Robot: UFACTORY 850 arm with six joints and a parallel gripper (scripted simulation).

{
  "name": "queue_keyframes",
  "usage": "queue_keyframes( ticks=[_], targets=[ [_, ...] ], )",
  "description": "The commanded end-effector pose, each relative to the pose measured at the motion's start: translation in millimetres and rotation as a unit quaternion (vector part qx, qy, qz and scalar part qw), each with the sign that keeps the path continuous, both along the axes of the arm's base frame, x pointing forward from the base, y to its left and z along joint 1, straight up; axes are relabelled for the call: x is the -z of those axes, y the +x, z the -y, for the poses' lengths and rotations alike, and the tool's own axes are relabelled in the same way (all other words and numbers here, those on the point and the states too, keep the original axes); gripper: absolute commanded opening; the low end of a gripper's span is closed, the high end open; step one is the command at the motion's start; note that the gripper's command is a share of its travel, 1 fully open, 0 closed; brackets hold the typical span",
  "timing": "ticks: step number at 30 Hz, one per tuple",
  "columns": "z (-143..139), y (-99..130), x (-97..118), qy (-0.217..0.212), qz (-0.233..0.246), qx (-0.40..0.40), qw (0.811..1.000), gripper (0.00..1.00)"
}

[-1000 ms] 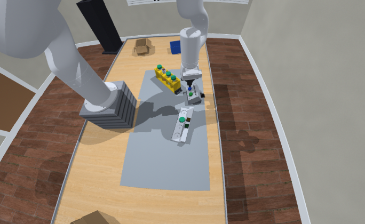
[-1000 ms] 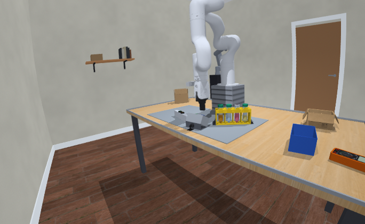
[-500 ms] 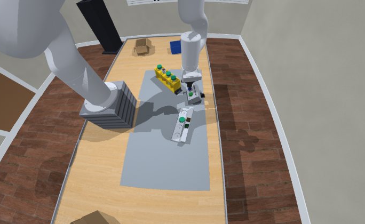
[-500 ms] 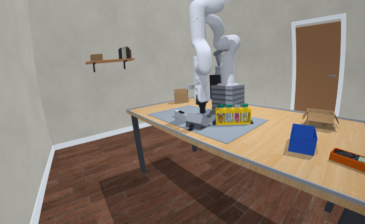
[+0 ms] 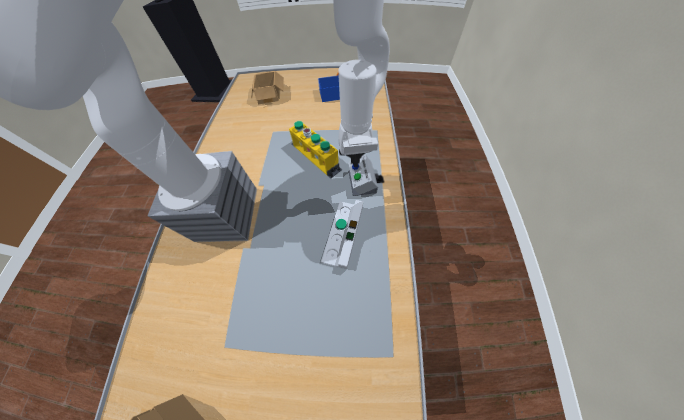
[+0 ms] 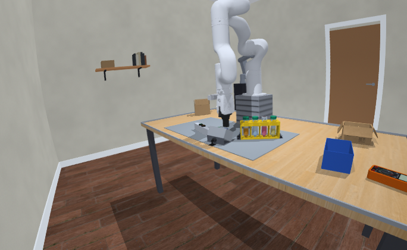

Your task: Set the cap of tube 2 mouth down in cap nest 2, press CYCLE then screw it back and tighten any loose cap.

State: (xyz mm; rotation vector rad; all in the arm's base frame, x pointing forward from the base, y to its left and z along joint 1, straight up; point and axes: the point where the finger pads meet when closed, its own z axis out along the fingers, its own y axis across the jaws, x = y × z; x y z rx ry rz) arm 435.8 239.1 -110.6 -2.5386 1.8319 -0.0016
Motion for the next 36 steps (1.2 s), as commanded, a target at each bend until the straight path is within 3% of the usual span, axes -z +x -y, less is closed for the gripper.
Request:
queue_keyframes(
  ticks=[1,36],
  targets=[
    [-1,1,1,-0.006,-0.002,0.000,1.000,0.00],
    [-1,1,11,-0.006,-0.002,0.000,1.000,0.00]
  ],
)
